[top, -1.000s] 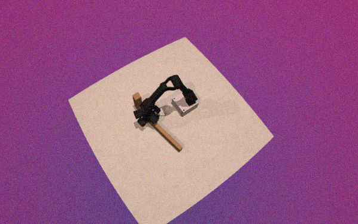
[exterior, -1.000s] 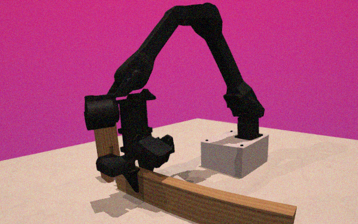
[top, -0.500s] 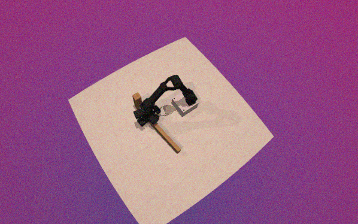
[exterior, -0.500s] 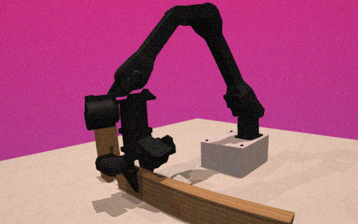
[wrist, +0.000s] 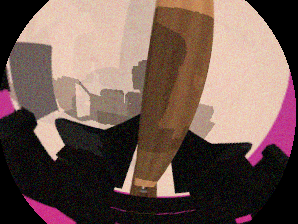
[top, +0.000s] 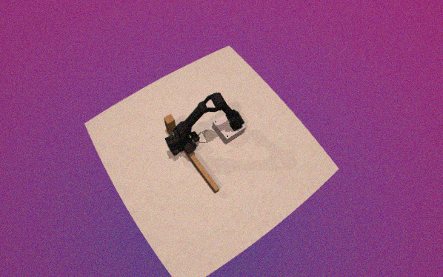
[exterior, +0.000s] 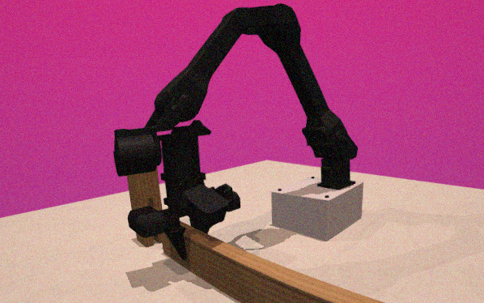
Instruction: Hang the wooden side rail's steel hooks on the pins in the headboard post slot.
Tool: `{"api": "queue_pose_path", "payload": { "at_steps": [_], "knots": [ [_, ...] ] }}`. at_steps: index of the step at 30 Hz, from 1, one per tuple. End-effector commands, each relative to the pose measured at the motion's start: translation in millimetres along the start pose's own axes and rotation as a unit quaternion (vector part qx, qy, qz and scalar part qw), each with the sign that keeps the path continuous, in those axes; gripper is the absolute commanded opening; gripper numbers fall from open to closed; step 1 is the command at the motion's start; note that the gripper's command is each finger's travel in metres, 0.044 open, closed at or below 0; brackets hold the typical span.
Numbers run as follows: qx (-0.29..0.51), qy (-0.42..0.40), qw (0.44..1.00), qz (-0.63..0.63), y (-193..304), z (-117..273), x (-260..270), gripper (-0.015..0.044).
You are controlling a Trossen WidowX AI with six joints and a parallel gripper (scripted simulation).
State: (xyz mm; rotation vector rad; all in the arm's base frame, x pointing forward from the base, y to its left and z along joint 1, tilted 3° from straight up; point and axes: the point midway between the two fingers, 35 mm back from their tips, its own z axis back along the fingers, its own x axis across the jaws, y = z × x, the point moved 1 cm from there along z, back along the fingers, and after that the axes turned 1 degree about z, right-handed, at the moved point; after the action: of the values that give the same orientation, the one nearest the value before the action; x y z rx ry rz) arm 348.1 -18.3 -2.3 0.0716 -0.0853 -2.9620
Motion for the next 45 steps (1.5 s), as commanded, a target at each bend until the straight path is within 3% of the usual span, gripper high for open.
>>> {"api": "queue_pose_path", "payload": {
  "at_steps": [1, 45],
  "knots": [
    [-0.001, 0.000, 1.000, -0.029, -0.2, 0.0, -1.5, 0.0000],
    [-0.001, 0.000, 1.000, -0.030, 0.0, 1.5, -8.7, 0.0000]
  ]
}}
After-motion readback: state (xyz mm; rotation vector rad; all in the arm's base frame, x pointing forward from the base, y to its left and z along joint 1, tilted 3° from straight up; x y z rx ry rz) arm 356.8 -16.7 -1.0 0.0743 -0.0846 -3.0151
